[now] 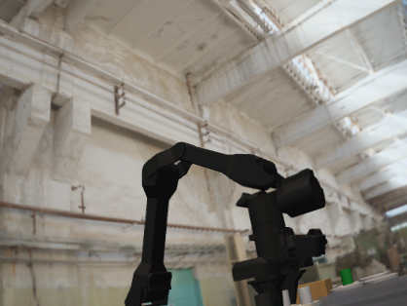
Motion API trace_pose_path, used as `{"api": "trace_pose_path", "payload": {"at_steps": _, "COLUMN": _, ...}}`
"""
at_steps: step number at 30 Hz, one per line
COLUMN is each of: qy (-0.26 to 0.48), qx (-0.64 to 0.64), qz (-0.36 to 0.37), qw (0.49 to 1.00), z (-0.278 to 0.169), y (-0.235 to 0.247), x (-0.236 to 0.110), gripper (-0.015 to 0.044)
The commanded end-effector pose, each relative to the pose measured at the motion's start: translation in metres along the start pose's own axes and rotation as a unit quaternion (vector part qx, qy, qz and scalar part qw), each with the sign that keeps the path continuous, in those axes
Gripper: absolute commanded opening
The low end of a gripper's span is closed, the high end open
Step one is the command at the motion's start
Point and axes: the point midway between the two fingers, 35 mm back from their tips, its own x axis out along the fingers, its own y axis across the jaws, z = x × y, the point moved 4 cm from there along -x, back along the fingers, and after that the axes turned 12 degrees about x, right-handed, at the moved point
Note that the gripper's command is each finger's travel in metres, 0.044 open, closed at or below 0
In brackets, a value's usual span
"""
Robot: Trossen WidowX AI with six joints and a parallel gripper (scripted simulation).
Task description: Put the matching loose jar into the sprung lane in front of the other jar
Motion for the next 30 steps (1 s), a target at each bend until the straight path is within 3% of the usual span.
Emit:
{"api": "trace_pose_path", "payload": {"at_steps": 1, "qy": -0.01, "qx": -0.001, "qz": 0.002, "qw": 1.0, "z": 0.0031, "y": 0.0006, "x": 0.0006, "gripper": 0.0}}
{"api": "trace_pose_path", "payload": {"at_steps": 30, "qy": -0.009, "qx": -0.001, "qz": 0.002, "qw": 1.0, "z": -0.0018, "y": -0.0005, "x": 0.0011, "gripper": 0.0}}
